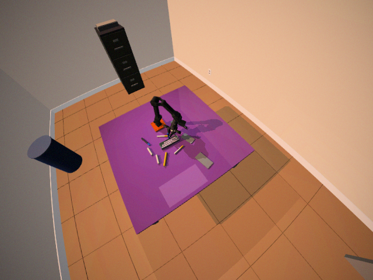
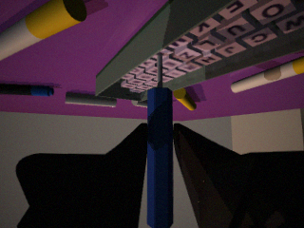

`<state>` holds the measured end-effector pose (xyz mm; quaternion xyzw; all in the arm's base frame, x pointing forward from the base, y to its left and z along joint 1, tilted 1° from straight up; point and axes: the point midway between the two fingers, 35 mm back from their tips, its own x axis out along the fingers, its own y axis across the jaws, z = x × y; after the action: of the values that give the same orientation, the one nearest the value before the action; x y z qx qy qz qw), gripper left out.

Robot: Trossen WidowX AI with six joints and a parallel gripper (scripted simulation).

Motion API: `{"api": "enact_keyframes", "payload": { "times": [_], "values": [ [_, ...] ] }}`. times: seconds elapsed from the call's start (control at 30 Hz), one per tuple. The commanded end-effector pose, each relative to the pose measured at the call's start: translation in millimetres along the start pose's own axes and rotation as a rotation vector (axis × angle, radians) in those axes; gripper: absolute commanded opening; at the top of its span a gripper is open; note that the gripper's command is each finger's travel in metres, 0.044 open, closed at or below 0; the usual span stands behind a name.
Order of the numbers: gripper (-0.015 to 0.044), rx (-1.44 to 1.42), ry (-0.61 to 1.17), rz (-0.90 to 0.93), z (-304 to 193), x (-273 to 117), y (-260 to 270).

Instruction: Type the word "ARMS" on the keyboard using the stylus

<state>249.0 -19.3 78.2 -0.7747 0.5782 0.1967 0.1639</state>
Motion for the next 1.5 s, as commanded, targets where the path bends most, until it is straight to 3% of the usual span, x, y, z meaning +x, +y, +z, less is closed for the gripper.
{"api": "enact_keyframes", "payload": {
  "times": [0.0,1.13,1.23,1.33,1.47],
  "values": [
    [0.0081,-0.002,0.006,-0.001,1,1,0],
    [0.0085,-0.003,0.002,0.000,-26,-15,0],
    [0.0065,-0.003,0.002,0.000,-26,-15,0],
    [0.0000,-0.003,0.002,0.000,-28,-12,-5],
    [0.0000,-0.001,0.003,-0.002,-35,-5,-19]
  ]
}}
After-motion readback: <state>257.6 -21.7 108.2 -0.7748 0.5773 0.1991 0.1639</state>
